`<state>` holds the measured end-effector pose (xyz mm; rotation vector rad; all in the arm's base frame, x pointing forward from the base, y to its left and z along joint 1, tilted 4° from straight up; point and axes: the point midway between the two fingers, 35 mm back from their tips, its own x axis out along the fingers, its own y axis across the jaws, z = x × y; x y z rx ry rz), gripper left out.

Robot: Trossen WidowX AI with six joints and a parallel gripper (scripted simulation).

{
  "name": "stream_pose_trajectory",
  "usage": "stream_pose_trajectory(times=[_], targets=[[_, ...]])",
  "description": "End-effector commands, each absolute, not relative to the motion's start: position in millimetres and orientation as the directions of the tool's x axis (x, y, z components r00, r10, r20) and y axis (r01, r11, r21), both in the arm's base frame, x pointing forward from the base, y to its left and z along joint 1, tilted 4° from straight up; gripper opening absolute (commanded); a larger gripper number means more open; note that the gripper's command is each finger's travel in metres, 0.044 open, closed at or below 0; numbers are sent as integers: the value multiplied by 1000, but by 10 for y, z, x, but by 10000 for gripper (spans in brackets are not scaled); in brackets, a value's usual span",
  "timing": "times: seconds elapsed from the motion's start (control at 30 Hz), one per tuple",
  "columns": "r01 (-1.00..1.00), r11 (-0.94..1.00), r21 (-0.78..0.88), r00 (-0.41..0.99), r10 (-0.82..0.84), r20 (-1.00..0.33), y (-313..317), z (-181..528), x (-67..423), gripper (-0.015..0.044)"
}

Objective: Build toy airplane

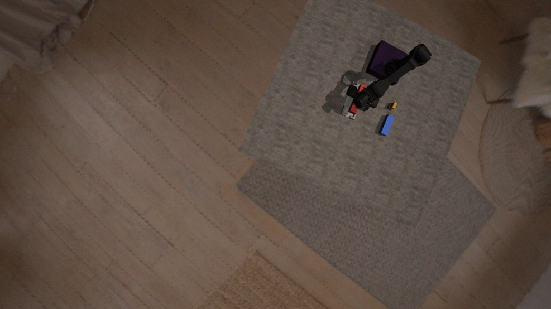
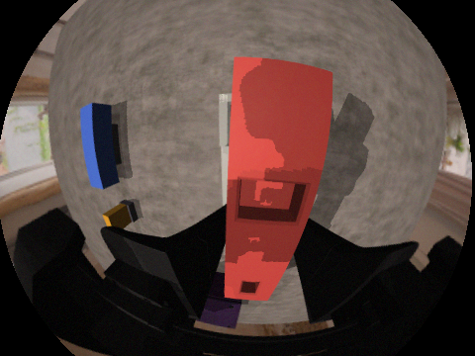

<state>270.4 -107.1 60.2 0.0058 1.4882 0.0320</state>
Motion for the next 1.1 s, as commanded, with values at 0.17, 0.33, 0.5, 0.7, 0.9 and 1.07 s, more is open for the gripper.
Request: stream_pose_trajectory(times=[0.17,0.33,0.5,0.7,0.9,1.07], targets=[[-24,999,28,81,30,-996,-1071,585,2699,195],[-24,999,28,81,30,-996,-1071,584,2698,195],[-24,999,28,81,30,-996,-1071,584,2698,195],[-24,999,28,81,30,-996,-1070,527,2706,195],[-24,999,28,81,30,-996,-1067,429,2718,195],[-24,999,29,81,30,-996,-1064,348,2725,195]])
